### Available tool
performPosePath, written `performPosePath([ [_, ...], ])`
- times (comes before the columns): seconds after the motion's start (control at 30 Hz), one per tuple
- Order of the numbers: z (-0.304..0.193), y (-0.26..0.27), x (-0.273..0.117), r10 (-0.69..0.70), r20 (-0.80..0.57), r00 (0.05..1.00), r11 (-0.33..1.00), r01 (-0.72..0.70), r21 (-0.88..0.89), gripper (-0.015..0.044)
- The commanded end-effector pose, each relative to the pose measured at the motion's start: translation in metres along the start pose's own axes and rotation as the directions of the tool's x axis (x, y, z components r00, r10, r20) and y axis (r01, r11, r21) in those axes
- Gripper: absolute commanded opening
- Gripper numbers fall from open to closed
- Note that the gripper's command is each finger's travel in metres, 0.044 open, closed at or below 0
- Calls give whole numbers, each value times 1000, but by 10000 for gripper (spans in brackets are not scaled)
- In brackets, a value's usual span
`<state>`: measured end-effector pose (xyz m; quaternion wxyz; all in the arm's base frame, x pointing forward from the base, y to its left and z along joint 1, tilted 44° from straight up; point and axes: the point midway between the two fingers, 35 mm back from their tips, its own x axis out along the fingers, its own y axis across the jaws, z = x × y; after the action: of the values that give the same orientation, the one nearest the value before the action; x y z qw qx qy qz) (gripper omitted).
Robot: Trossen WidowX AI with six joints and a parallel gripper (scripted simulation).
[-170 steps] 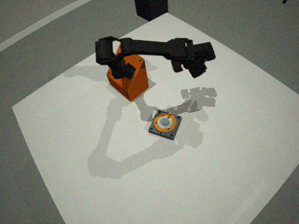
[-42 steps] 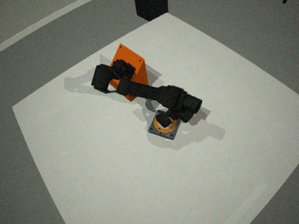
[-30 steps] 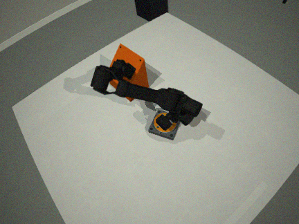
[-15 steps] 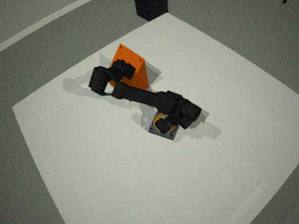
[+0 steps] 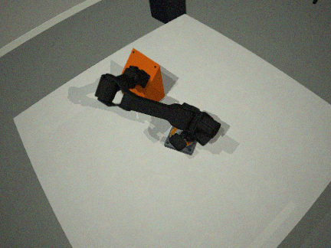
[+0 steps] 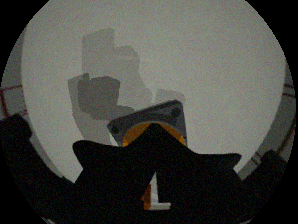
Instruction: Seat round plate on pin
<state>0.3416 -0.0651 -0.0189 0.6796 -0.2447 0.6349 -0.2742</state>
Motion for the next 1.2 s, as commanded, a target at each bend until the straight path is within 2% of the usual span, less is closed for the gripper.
performPosePath([
  [0.0,-1,-7,2,-8,-7,1000,1000,8,3,0],
  [1.17,-13,-41,-1,-9,-8,1000,1000,9,3,0],
])
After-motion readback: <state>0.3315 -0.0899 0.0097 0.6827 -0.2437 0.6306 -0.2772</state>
